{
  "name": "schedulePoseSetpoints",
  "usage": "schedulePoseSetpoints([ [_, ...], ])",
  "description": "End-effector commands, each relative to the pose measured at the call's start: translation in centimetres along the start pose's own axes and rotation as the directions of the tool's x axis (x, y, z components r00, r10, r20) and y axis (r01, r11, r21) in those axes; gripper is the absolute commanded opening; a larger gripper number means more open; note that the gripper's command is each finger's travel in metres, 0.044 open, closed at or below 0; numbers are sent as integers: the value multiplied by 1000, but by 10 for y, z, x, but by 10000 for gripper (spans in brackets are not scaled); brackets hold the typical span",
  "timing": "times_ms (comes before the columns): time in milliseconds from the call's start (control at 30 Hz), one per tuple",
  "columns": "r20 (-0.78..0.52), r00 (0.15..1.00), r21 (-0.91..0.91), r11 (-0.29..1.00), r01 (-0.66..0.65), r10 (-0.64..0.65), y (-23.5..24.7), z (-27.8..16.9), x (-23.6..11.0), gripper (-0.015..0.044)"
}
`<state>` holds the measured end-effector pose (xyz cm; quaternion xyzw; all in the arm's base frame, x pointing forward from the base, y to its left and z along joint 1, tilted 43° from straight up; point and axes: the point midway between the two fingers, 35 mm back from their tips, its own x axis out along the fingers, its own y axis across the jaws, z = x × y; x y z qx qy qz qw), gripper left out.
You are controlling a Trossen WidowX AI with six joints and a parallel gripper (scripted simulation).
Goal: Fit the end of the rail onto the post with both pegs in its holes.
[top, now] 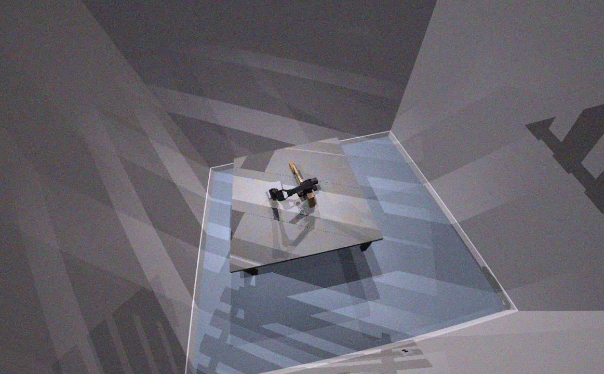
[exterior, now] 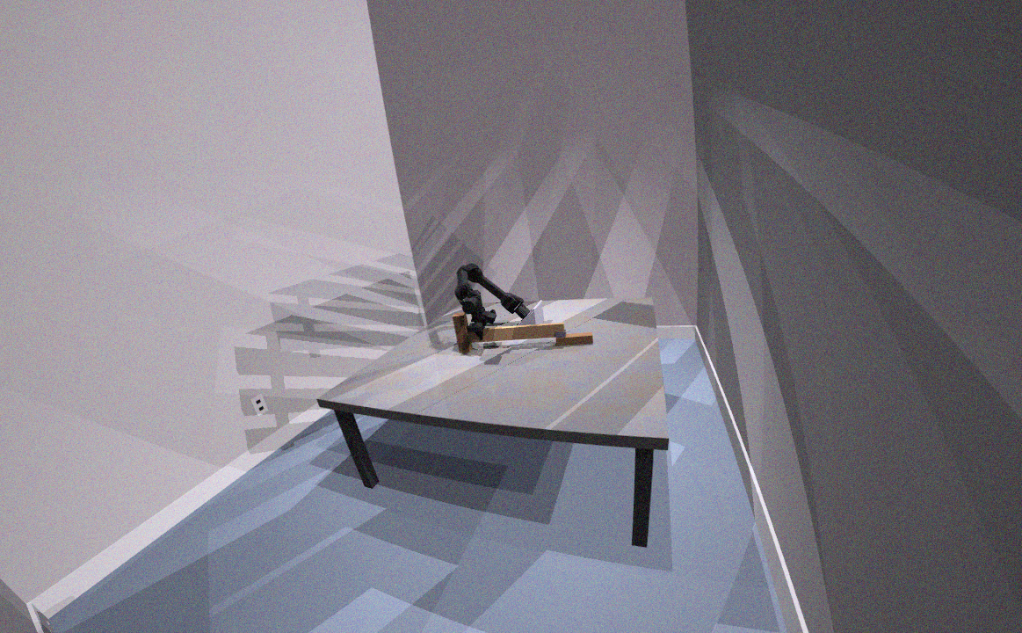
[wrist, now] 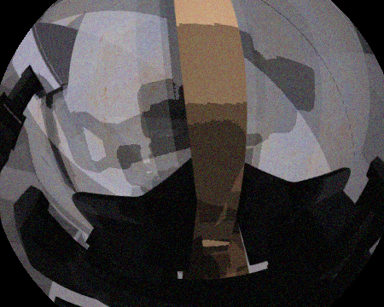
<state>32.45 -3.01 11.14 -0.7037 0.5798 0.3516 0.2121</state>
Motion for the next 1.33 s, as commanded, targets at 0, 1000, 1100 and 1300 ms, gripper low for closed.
schedulePoseSetpoints([
  [0,0,1000,0,1000,0,0,0,0,0,26],
  [1000,-3,1000,-4,1000,5,-5,0,31,-30,440],
  [1100,-3,1000,-4,1000,5,-5,0,31,-30,440],
  [1300,-3,1000,-4,1000,5,-5,0,31,-30,440],
])
